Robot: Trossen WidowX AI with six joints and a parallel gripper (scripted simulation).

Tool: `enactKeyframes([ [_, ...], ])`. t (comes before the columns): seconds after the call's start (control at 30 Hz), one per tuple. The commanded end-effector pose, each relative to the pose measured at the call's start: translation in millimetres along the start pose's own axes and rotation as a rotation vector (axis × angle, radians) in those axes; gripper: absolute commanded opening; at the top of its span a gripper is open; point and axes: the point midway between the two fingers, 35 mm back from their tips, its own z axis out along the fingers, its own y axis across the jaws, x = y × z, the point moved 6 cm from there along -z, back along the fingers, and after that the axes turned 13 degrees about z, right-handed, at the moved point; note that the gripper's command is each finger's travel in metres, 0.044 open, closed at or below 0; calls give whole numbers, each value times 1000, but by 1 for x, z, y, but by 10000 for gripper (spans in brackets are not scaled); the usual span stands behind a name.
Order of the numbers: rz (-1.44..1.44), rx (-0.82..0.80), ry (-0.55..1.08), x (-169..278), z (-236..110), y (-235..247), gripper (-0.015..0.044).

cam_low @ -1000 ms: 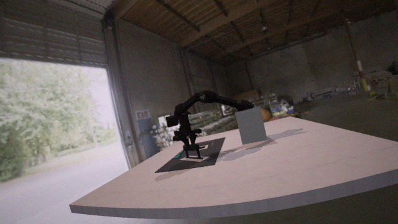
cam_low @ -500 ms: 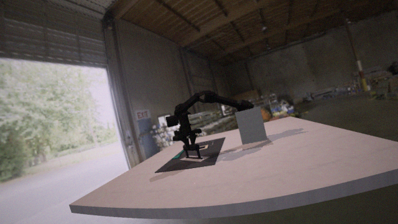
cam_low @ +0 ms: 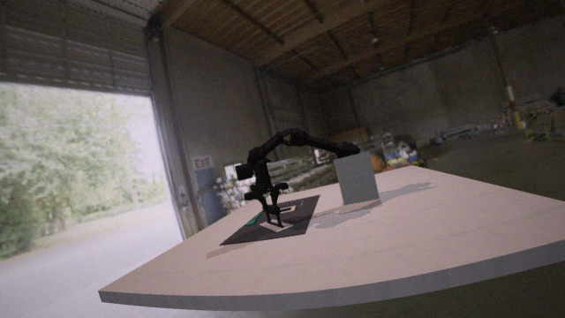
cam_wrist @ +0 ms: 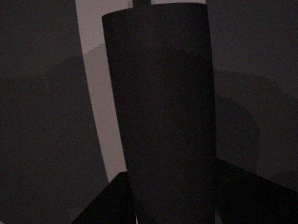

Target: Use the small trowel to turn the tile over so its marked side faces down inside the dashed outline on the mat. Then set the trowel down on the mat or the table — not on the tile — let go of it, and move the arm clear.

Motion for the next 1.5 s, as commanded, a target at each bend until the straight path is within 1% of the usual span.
enactKeyframes([
  [0.0,126,0,-1,0,1,0,130],
  [0.23,316,0,-1,0,1,0,130],
  [0.43,321,0,-1,0,1,0,130],
  [0.6,321,0,-1,0,1,0,261],
  [0.63,321,0,-1,0,1,0,270],
  [1.23,321,0,-1,0,1,0,270],
  [1.3,326,0,0,0,-9,0,270],
  [1.4,343,1,-1,0,-42,-2,270],
  [1.47,344,1,-1,0,-45,-3,270],
])
